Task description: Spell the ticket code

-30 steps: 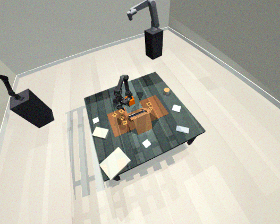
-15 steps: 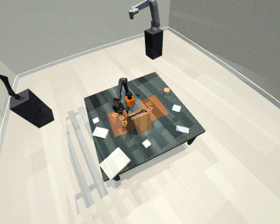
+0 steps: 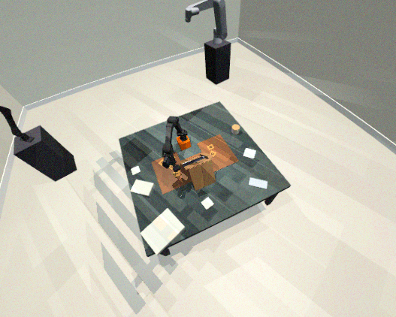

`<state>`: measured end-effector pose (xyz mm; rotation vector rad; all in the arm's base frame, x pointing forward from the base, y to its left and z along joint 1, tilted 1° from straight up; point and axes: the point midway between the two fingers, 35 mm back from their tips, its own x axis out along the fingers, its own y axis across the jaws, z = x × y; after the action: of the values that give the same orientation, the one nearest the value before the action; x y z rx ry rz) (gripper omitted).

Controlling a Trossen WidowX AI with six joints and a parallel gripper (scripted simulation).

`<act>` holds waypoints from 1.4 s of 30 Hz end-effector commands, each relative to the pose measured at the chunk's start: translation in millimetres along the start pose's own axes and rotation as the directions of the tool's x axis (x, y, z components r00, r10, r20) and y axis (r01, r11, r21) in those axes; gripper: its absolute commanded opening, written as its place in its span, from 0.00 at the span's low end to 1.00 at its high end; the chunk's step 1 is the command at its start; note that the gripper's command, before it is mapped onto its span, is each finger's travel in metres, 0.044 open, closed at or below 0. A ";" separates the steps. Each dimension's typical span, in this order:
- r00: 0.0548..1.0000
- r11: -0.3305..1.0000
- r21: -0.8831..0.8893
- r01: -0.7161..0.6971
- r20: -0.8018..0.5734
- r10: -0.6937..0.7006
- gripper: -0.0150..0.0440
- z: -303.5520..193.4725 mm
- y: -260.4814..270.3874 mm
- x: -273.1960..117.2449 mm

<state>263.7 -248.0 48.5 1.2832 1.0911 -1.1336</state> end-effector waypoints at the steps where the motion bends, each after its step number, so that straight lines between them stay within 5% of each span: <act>1: 0.992 0.920 0.376 0.110 0.016 -0.125 0.83 7.0 -15.4 48.1; 42: 0.992 0.920 0.376 0.110 0.015 -0.125 0.83 4.2 -19.1 93.0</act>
<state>258.4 -252.9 -40.0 1.4994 0.9555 -1.5003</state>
